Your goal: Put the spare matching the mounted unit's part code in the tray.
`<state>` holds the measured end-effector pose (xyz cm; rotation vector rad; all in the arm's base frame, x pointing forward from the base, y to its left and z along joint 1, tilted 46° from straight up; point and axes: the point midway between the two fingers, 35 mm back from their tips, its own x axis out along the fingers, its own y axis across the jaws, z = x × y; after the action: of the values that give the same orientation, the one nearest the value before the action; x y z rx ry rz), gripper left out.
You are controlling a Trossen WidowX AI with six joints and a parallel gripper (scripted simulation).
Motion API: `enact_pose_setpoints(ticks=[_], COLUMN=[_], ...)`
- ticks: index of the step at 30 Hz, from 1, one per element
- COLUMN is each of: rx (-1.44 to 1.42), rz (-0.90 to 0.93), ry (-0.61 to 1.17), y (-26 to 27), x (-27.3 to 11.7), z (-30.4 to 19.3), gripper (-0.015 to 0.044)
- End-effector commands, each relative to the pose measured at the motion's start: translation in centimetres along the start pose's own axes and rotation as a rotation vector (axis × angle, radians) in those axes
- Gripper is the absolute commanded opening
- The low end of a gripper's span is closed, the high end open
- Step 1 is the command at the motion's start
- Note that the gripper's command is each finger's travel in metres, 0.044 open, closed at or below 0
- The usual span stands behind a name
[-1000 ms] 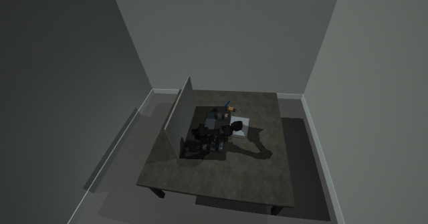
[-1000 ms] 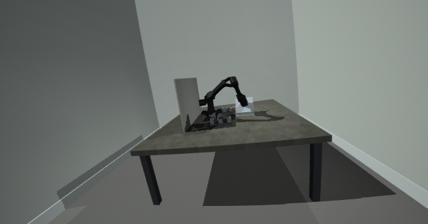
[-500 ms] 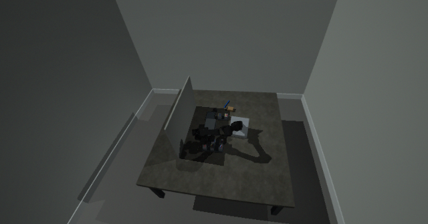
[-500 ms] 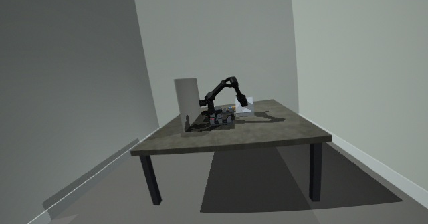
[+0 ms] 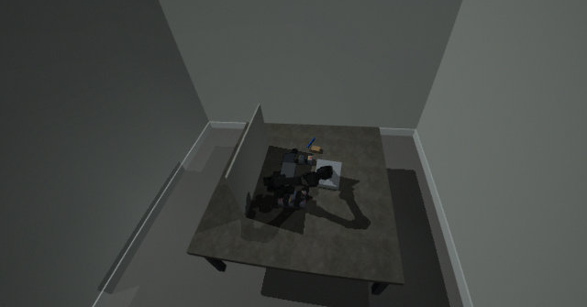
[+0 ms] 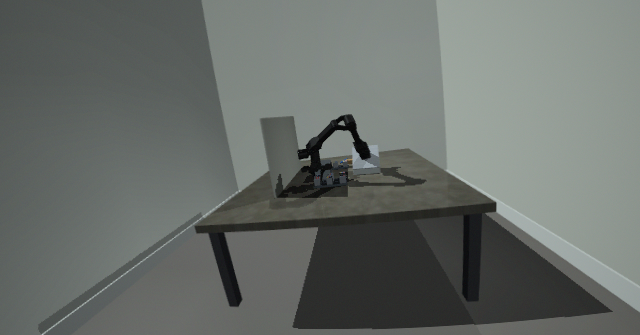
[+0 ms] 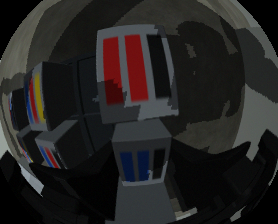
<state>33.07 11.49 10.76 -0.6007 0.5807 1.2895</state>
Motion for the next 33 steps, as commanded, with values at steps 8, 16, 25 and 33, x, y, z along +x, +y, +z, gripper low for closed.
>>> enact_pose_setpoints(ticks=[8,16,25,33], rx=[0.0,0.003,0.004,0.008], rz=[0.0,0.001,0.001,0.003], ry=[0.003,0.008,0.006,0.014], y=[-0.1,-0.2,0.0,-0.1], x=[-1.0,-6.2,-7.9,-10.5], z=[-0.1,-0.2,-0.1,-0.4], gripper=[0.0,0.0,0.0,0.0])
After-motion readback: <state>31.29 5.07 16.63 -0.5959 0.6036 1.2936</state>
